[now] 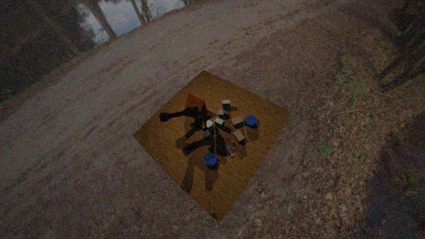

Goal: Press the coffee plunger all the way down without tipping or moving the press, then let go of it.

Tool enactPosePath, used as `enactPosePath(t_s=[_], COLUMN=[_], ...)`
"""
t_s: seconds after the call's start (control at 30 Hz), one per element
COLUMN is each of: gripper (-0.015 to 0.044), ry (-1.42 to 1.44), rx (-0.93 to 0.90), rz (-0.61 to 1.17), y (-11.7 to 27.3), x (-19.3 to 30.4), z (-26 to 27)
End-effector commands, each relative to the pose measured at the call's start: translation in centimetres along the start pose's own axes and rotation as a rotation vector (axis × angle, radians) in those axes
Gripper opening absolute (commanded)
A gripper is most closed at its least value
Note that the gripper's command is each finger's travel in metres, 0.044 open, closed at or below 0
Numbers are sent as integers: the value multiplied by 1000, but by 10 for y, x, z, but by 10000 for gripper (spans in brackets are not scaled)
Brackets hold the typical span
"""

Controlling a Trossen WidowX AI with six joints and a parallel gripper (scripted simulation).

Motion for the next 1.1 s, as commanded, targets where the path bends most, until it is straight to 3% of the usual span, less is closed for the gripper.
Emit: enactPosePath(t_s=[0.0,1.07], gripper=[117,117], ry=[33,35], rx=[1,13], rz=[22,11], y=[-7,-33], x=[16,39], z=[6,10])
Point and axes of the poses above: the point midway between the two fingers, 35 mm back from their tips, its own y axis back along the fingers, its own z axis across the jaws, x = y × z, the point moved 5 cm from there along y, back along the fingers, and after that the axes turned 13 degrees about y, right-handed, at the moved point
